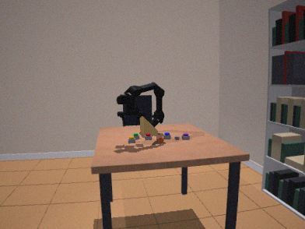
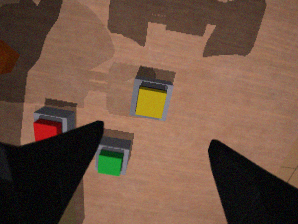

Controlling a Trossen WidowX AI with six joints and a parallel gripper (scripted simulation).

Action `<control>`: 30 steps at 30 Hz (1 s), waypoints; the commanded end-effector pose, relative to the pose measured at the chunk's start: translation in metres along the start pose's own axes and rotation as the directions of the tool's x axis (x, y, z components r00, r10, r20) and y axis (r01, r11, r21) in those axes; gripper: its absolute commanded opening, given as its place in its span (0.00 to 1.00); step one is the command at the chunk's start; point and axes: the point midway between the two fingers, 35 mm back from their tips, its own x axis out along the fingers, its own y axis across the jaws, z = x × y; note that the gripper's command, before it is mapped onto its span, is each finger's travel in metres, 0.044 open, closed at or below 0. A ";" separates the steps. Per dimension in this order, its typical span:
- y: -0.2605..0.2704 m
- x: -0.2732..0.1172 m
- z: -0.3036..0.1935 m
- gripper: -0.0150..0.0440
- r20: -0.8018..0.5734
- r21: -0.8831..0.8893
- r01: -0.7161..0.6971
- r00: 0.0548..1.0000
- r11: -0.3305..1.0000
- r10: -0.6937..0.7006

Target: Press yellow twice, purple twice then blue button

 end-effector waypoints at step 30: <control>0.006 0.070 -0.003 0.29 -0.019 0.010 -0.024 1.000 1.000 0.024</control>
